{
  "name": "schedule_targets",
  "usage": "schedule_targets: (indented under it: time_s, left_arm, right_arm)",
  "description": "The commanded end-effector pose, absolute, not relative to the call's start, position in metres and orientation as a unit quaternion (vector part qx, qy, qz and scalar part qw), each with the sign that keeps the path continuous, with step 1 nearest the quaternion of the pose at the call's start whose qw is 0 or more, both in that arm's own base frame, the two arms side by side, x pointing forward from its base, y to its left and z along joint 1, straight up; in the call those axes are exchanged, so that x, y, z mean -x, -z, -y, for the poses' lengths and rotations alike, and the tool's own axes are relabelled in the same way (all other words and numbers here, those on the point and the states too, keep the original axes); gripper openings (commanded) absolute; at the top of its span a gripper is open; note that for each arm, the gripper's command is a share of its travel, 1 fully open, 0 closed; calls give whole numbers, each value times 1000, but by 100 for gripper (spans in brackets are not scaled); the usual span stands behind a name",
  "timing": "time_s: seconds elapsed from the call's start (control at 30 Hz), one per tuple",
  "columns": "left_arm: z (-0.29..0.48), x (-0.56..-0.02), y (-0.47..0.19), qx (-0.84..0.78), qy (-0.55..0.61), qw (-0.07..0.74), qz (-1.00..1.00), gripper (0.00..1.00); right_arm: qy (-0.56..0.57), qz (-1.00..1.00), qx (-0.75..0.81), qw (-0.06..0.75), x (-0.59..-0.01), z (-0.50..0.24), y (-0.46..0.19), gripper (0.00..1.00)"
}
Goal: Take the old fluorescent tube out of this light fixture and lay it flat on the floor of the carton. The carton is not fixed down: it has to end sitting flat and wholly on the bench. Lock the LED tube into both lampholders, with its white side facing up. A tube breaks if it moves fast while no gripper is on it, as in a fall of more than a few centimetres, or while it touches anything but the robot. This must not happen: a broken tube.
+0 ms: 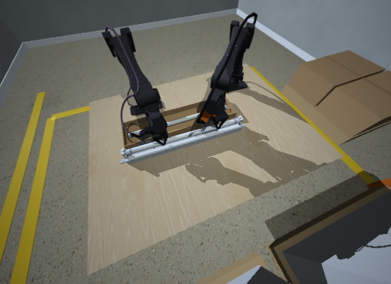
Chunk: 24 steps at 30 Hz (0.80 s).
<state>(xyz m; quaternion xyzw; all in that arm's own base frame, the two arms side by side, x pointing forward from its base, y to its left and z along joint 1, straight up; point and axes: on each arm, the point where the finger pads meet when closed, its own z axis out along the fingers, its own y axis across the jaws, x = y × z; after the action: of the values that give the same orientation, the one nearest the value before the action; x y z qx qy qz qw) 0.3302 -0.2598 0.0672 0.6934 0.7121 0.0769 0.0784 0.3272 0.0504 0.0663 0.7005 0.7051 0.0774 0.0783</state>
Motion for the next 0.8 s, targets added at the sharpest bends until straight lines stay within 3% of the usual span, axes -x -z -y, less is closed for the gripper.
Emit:
schedule_targets:
  time_s: [0.0, 0.77]
  left_arm:
    - [262, -329, -76, -692, -82, 95, -711, 11]
    - [264, -333, -79, -674, -158, 175, -700, 11]
  right_arm:
    - [-78, -705, -700, 84, -322, -51, -68, 11]
    - [-158, -693, -684, 164, -328, -52, -71, 11]
